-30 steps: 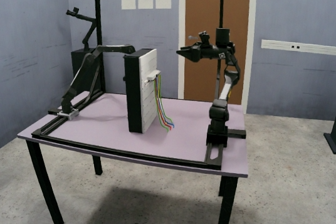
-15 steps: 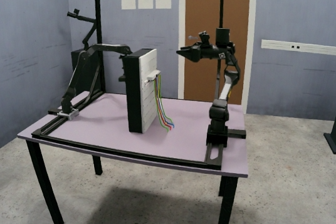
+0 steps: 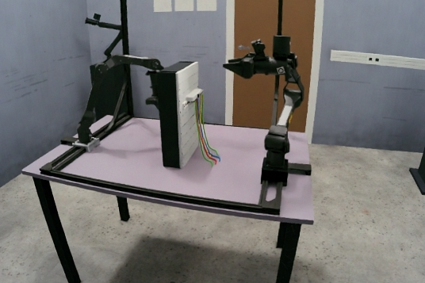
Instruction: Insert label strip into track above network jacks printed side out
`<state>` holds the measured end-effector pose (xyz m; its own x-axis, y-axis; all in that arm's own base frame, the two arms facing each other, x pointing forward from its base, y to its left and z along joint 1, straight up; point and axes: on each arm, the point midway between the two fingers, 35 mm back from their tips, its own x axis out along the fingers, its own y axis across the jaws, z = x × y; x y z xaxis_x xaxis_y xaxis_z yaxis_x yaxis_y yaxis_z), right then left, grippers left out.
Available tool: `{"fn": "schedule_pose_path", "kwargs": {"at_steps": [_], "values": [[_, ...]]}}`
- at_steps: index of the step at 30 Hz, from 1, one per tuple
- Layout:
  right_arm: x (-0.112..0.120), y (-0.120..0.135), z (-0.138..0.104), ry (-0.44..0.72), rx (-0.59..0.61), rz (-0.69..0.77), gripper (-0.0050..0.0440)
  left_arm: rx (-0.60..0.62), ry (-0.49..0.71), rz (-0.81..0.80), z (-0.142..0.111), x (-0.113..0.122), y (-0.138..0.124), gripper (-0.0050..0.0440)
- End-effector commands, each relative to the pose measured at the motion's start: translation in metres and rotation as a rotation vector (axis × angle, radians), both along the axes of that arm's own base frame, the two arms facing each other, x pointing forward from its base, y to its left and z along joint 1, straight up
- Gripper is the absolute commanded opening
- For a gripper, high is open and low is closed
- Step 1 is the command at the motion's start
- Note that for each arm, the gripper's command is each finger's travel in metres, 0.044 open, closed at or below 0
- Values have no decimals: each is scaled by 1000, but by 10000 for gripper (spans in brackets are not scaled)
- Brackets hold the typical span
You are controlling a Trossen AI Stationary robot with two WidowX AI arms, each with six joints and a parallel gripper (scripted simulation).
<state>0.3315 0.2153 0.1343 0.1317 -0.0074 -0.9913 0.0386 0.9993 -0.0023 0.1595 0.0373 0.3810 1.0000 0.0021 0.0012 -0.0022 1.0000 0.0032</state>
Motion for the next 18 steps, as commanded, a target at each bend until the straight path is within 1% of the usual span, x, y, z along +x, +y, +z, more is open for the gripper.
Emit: {"fn": "schedule_pose_path", "kwargs": {"at_steps": [1,18], "values": [[0,0,9,-21,25,-2,-50,2,-1,-2,2,0,0,440],[4,3,7,-26,66,-27,-50,2,-1,-2,2,0,0,440]]}}
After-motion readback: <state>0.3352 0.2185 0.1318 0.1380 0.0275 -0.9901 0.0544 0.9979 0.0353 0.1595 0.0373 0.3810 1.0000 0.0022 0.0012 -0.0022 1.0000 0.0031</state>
